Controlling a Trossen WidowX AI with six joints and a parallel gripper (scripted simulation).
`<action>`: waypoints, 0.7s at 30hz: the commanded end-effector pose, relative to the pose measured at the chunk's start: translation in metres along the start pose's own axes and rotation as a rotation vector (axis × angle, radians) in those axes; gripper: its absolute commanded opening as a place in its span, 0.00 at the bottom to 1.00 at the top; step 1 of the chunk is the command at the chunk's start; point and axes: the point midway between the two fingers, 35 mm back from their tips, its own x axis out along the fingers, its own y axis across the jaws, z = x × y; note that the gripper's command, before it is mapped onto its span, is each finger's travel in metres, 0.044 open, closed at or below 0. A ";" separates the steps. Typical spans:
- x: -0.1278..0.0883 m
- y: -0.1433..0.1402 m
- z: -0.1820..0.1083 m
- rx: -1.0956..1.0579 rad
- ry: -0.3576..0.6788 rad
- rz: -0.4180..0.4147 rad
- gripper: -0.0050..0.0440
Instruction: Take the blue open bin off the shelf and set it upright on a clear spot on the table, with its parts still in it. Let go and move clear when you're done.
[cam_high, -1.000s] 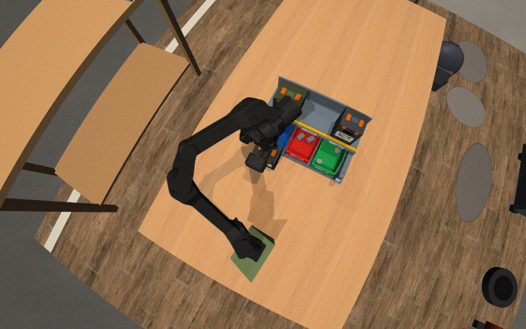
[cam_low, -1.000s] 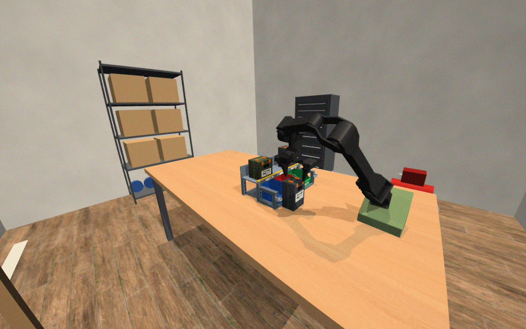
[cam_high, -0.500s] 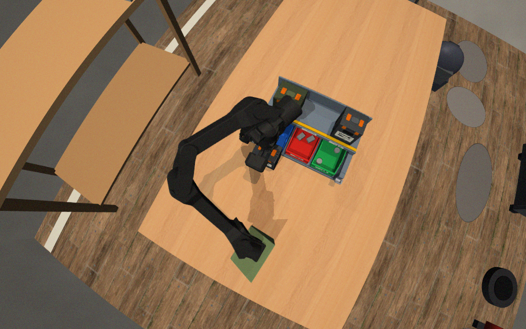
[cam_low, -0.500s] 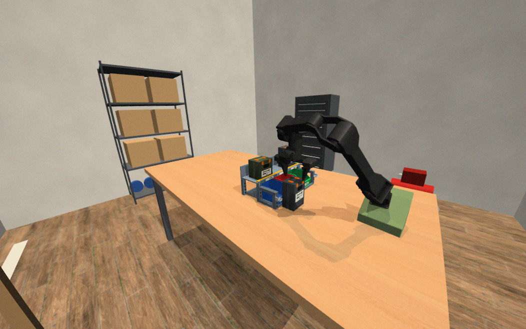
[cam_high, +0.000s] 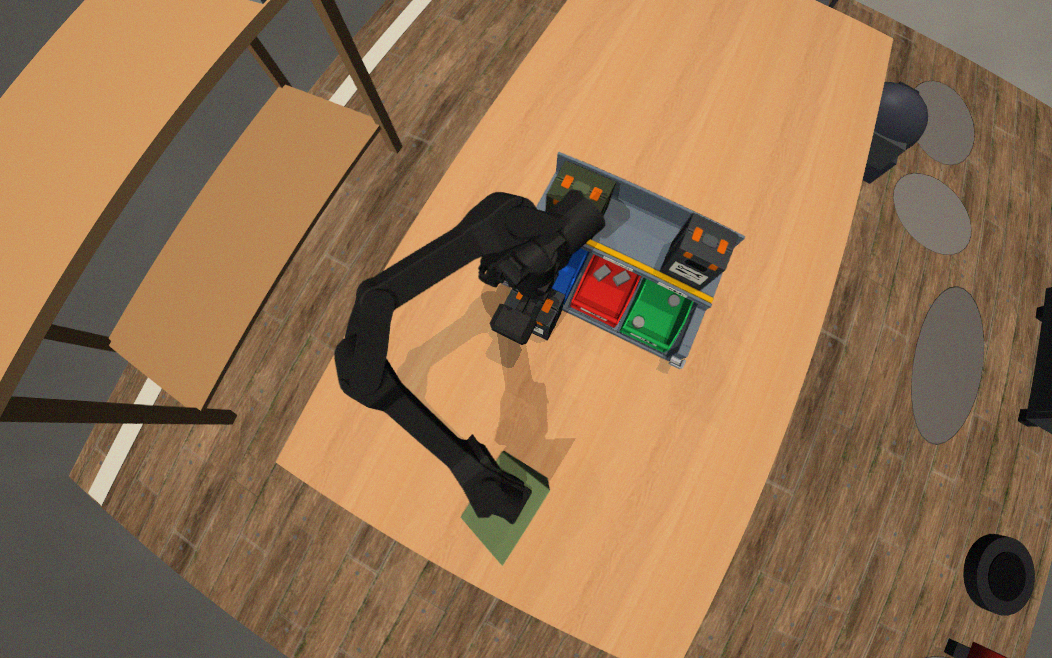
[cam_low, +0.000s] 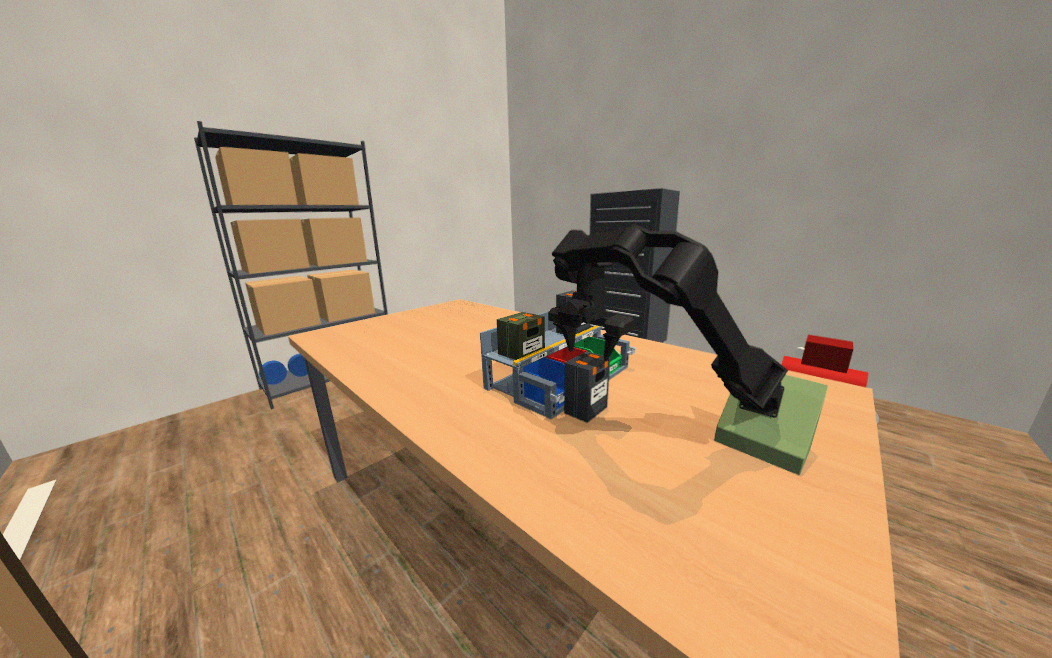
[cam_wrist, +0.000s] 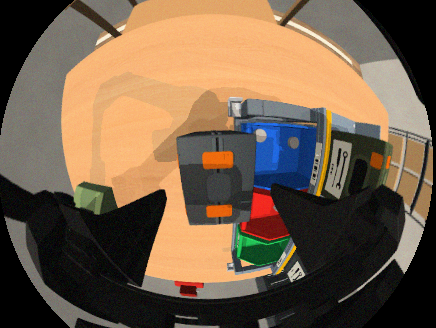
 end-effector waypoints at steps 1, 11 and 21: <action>-0.003 -0.001 0.002 -0.015 0.006 -0.009 1.00; -0.004 -0.001 0.002 -0.166 0.006 -0.009 1.00; -0.005 -0.001 0.002 -0.270 0.007 -0.008 1.00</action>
